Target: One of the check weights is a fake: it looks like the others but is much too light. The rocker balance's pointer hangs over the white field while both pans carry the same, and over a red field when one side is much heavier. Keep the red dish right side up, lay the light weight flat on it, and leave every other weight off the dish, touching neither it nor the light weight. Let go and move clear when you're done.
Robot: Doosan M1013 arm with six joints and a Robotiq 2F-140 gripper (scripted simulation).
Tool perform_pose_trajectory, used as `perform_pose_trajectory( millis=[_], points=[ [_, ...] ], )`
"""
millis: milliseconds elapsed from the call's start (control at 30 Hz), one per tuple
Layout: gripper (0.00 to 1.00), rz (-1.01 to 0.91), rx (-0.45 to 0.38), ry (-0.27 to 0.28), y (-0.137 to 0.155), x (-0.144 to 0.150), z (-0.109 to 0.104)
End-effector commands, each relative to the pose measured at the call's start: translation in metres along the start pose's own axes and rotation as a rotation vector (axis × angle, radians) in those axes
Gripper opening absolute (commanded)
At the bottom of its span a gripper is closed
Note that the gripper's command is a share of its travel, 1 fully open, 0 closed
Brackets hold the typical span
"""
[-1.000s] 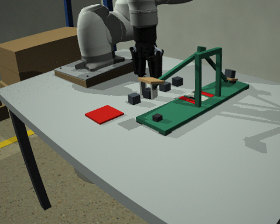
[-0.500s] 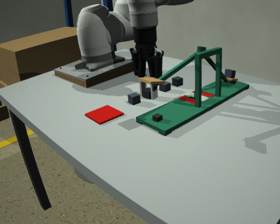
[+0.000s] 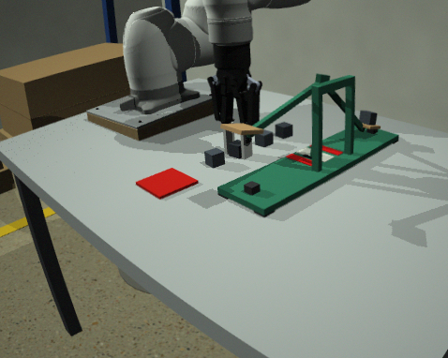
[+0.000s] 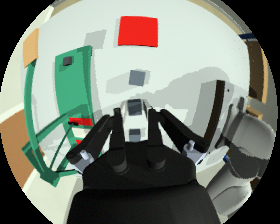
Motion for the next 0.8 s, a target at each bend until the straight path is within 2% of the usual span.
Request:
perform_pose_trajectory(
  millis=[0,367,400,767],
  points=[
    [0.35,0.000,0.000,0.000,0.0000,0.0000,0.0000],
    [0.35,0.000,0.000,0.000,0.0000,0.0000,0.0000],
    [0.24,0.000,0.000,0.000,0.0000,0.0000,0.0000],
    [0.24,0.000,0.000,0.000,0.0000,0.0000,0.0000]
  ],
)
Point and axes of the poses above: the point where the finger pads meet when closed, its own z axis out along the fingers, its own x axis across the jaws, y = z × x, the point moved 10 cm from there along -z, back along the fingers, and after that the axes turned 10 degrees about -z, right-handed, at the moved point
